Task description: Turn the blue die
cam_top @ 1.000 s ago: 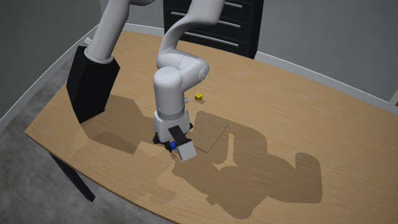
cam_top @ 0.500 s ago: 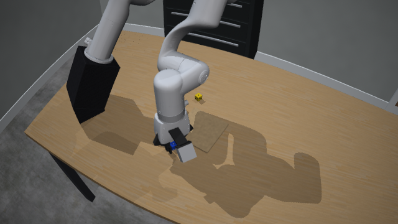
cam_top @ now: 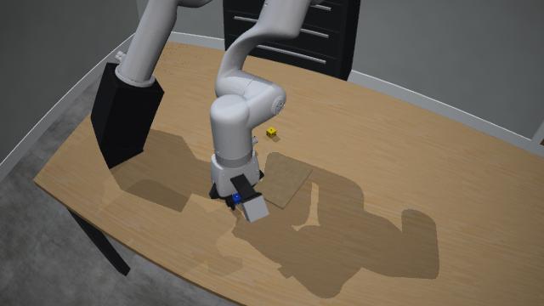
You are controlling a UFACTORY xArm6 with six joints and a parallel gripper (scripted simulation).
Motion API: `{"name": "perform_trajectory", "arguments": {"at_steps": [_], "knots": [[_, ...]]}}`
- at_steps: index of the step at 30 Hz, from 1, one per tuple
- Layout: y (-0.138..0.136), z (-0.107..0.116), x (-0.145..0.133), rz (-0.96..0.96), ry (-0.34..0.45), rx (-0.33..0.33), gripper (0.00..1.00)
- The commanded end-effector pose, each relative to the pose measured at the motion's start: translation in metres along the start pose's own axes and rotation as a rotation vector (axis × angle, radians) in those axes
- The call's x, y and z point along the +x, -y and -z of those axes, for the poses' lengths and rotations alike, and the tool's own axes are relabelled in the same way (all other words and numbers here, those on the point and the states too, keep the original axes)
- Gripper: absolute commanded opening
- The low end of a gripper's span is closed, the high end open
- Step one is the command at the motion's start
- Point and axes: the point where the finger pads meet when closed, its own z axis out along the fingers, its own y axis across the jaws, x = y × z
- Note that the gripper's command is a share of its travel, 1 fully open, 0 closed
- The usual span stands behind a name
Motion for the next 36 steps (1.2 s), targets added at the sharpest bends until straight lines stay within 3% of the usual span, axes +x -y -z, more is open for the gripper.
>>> {"name": "perform_trajectory", "arguments": {"at_steps": [1,15,16,36], "knots": [[0.0002,0.0007,0.001,0.0,-0.002,0.0,0.36],[0.0002,0.0007,0.001,0.0,-0.002,0.0,0.36],[0.0002,0.0007,0.001,0.0,-0.002,0.0,0.15],[0.0002,0.0007,0.001,0.0,-0.002,0.0,0.15]]}}
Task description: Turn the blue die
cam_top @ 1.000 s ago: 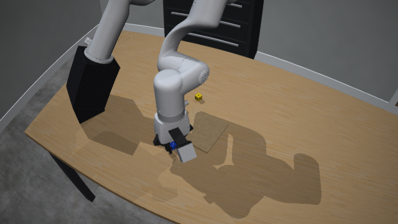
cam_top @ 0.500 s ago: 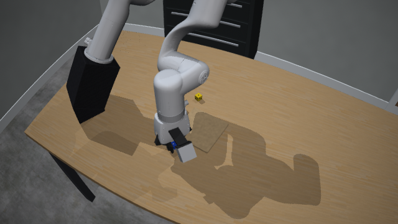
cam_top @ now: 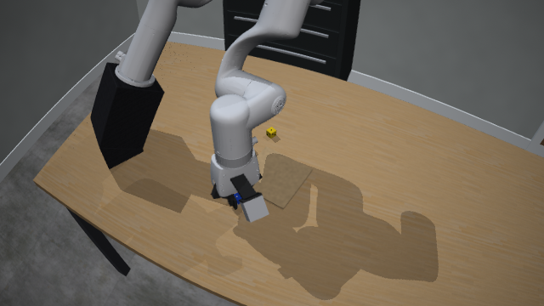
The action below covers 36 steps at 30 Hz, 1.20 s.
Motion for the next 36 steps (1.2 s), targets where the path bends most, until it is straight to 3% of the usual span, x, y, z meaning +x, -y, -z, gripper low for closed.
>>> {"name": "perform_trajectory", "arguments": {"at_steps": [1,17,28,36], "knots": [[0.0,0.001,0.001,0.0,-0.002,0.0,0.15],[0.0,0.005,0.001,0.0,-0.002,0.0,0.15],[0.0,0.075,0.001,0.0,-0.002,0.0,0.15],[0.0,0.099,0.001,0.0,-0.002,0.0,0.15]]}}
